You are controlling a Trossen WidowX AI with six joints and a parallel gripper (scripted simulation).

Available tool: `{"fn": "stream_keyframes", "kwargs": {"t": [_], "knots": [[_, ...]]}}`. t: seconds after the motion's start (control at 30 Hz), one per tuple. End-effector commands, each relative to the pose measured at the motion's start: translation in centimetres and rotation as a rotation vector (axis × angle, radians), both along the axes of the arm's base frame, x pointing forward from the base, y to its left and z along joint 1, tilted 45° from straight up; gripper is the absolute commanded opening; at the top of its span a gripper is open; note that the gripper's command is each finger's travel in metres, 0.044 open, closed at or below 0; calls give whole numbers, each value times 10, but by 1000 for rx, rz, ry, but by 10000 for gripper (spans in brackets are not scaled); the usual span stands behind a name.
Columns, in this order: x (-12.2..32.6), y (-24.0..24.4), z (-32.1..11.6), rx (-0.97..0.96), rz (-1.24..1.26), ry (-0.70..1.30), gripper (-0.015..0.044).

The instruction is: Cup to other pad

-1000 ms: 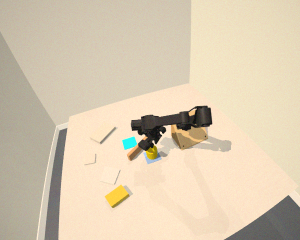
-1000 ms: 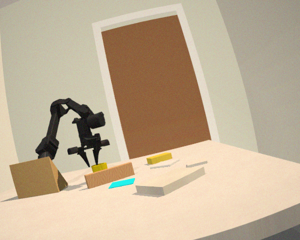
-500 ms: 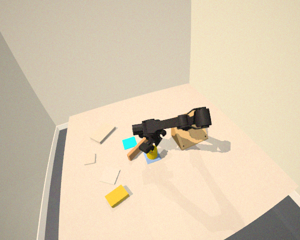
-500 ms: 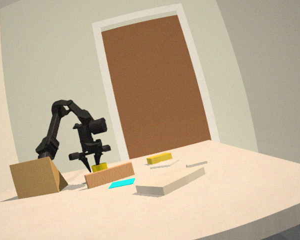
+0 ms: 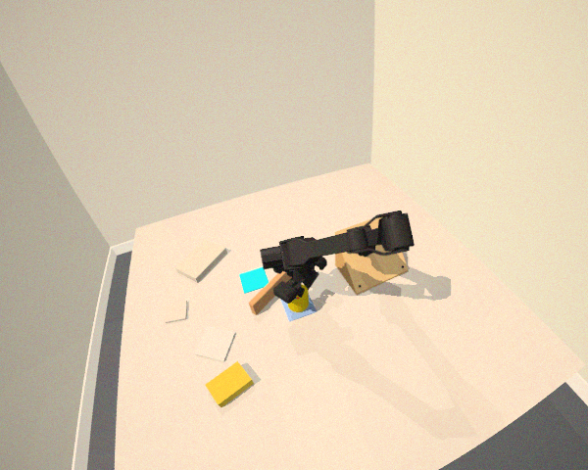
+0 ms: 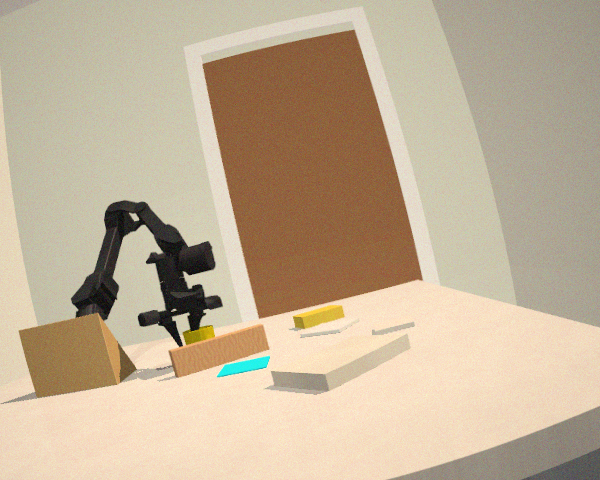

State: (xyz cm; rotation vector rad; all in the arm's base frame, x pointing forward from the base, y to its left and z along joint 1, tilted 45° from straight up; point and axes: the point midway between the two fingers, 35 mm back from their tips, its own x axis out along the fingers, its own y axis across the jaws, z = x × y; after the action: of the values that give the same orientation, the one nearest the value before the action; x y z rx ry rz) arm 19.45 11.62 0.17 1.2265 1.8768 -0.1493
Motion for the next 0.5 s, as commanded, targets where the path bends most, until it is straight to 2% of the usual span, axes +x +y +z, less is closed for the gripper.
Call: {"fn": "stream_keyframes", "kwargs": {"t": [0.0,0.47], "knots": [[0,0,0,0,1,-1,127],[0,0,0,0,1,-1,33]]}}
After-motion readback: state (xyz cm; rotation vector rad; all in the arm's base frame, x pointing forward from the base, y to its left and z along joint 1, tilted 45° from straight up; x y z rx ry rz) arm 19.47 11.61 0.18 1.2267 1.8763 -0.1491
